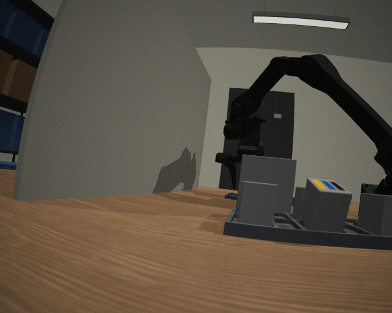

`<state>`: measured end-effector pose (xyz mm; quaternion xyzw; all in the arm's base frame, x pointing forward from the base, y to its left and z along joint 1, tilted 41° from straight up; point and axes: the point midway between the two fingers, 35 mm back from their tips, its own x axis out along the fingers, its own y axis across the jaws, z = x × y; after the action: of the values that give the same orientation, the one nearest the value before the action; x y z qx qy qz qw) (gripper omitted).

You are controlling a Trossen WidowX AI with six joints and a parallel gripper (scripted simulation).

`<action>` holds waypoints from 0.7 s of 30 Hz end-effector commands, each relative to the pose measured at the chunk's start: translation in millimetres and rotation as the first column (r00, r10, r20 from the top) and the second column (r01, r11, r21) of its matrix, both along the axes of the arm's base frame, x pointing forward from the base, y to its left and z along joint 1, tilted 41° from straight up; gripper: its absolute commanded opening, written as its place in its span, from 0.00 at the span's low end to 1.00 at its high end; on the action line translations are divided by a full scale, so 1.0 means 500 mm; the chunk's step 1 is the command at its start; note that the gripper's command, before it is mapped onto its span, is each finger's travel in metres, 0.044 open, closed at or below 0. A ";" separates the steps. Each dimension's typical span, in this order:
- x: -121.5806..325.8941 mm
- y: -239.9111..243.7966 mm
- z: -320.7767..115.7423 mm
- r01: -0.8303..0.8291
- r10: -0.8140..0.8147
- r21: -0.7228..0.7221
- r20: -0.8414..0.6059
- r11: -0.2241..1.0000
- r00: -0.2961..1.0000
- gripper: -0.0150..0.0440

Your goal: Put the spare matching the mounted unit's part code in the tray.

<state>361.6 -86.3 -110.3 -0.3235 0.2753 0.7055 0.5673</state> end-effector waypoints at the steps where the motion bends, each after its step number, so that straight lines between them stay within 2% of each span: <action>1: 0.001 -0.001 0.001 0.000 0.000 0.000 0.001 1.000 1.000 0.92; 3: 0.001 -0.001 0.001 0.000 0.000 0.000 0.001 1.000 1.000 1.00; 6: 0.012 -0.027 0.029 0.004 -0.004 -0.001 0.001 1.000 1.000 1.00; 13: 0.029 -0.131 0.161 0.022 -0.022 -0.004 -0.003 1.000 1.000 1.00; 21: 0.031 -0.135 0.160 0.038 -0.038 -0.007 0.010 0.999 0.999 1.00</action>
<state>376.9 -155.3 -29.3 -0.3249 0.2813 0.6906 0.5817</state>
